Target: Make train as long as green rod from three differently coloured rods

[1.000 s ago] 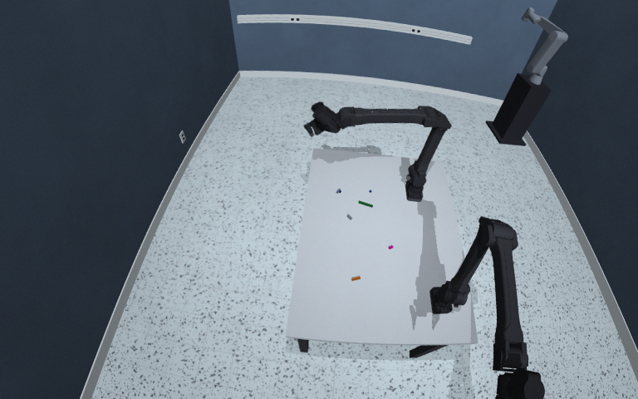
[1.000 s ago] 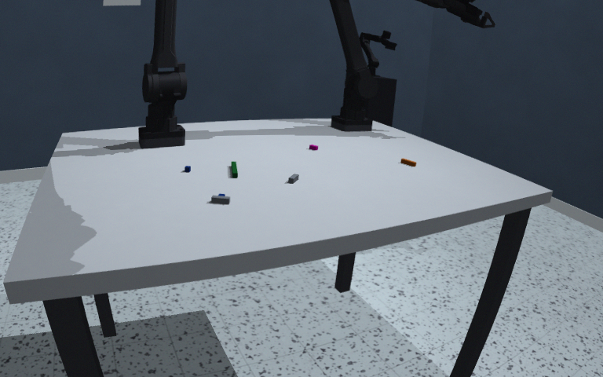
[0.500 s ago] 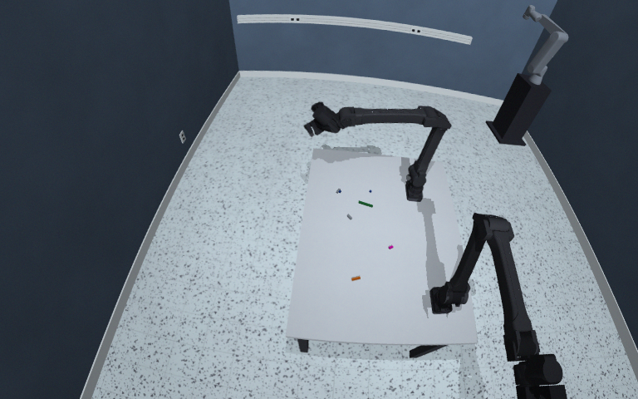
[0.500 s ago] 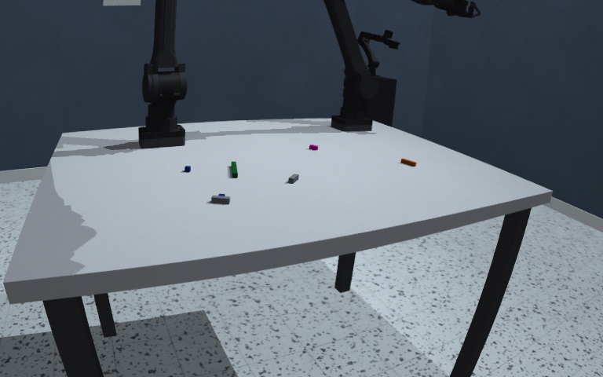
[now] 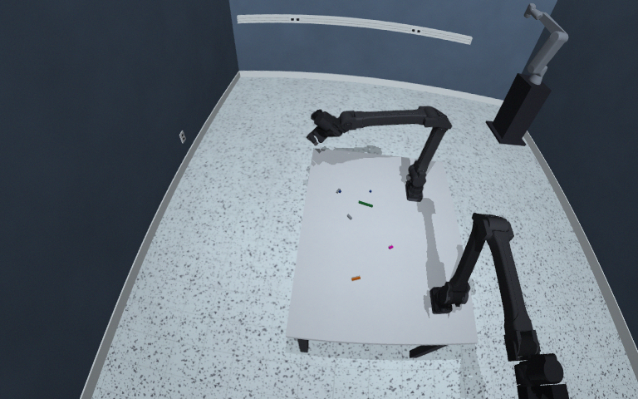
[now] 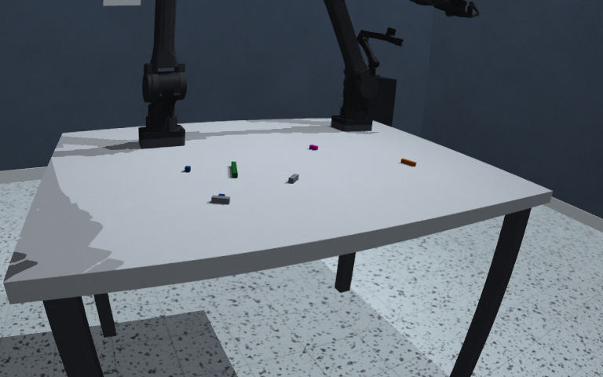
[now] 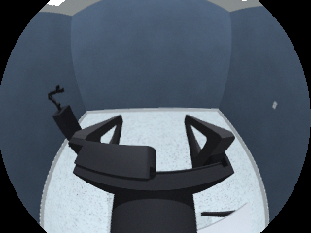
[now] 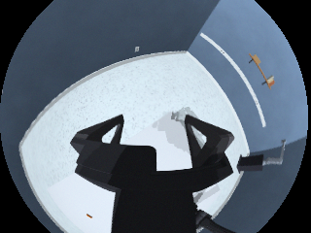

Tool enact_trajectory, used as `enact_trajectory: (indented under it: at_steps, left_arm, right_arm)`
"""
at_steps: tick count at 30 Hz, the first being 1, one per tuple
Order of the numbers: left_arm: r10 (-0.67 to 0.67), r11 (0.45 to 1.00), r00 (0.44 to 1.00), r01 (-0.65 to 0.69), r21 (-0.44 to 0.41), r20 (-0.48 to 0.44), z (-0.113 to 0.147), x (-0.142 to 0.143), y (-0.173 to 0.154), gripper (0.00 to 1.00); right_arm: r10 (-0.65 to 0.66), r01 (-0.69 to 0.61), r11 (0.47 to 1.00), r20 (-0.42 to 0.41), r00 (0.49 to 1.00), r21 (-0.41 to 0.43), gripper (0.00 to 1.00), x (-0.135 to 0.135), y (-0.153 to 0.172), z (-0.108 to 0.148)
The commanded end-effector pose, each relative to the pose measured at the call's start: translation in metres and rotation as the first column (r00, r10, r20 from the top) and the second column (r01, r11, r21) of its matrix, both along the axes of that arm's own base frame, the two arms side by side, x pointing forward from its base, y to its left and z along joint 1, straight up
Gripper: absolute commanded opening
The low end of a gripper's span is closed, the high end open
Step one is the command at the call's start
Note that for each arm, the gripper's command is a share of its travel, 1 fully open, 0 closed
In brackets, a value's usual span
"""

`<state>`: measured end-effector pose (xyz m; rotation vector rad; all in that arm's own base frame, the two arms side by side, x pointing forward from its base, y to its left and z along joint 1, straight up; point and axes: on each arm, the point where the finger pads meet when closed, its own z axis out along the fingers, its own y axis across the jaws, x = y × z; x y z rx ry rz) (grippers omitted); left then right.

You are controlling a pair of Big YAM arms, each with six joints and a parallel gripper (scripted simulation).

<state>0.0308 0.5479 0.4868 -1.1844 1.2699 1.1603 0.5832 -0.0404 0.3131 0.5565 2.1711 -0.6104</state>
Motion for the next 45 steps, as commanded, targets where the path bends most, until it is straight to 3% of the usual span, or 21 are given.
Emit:
enact_trajectory:
  at_steps: [1, 6, 11, 13, 15, 17, 20, 22, 25, 28, 45]
  left_arm:
    - [0.01, 0.999, 1.0, -0.011, 0.033, 0.014, 0.014, -0.005, -0.004, 1.0]
    - [0.01, 0.999, 1.0, -0.011, 0.033, 0.014, 0.014, -0.005, -0.004, 1.0]
    - [0.01, 0.999, 1.0, -0.011, 0.033, 0.014, 0.014, -0.005, -0.004, 1.0]
    - [0.01, 0.999, 1.0, -0.011, 0.033, 0.014, 0.014, -0.005, -0.004, 1.0]
    - [0.01, 0.999, 1.0, -0.011, 0.033, 0.014, 0.014, -0.005, -0.004, 1.0]
    - [0.01, 0.999, 1.0, -0.011, 0.033, 0.014, 0.014, -0.005, -0.004, 1.0]
    - [0.01, 0.999, 1.0, -0.011, 0.033, 0.014, 0.014, -0.005, -0.004, 1.0]
    - [0.01, 0.999, 1.0, -0.011, 0.033, 0.014, 0.014, -0.005, -0.004, 1.0]
    - [0.01, 0.999, 1.0, -0.011, 0.033, 0.014, 0.014, -0.005, -0.004, 1.0]
    - [0.01, 0.999, 1.0, -0.011, 0.033, 0.014, 0.014, -0.005, -0.004, 1.0]
    - [0.01, 0.999, 1.0, -0.011, 0.033, 0.014, 0.014, -0.005, -0.004, 1.0]
  right_arm:
    - [0.042, -0.043, 0.999, -0.15, 0.988, -0.004, 1.0, -0.02, -0.015, -0.04]
    - [0.2, -0.162, 0.977, -0.352, 0.914, 0.136, 1.0, -0.067, -0.008, -0.112]
    - [0.376, -0.222, 0.915, -0.511, 0.773, 0.338, 1.0, -0.13, 0.007, -0.187]
    - [0.376, -0.222, 0.915, -0.511, 0.773, 0.338, 1.0, -0.13, 0.007, -0.187]
    - [0.483, -0.219, 0.853, -0.559, 0.673, 0.473, 1.0, -0.176, 0.019, -0.224]
    - [0.546, -0.204, 0.807, -0.569, 0.614, 0.555, 1.0, -0.205, 0.028, -0.243]
    - [0.573, -0.194, 0.785, -0.569, 0.59, 0.589, 1.0, -0.218, 0.032, -0.25]
    - [0.572, -0.225, 0.785, -0.538, 0.619, 0.577, 1.0, -0.195, 0.032, -0.232]
    - [0.578, -0.244, 0.783, -0.526, 0.624, 0.572, 1.0, -0.19, 0.036, -0.232]
    - [0.578, -0.215, 0.784, -0.557, 0.597, 0.583, 1.0, -0.207, 0.036, -0.249]
    - [0.575, -0.21, 0.785, -0.558, 0.598, 0.583, 1.0, -0.207, 0.036, -0.25]
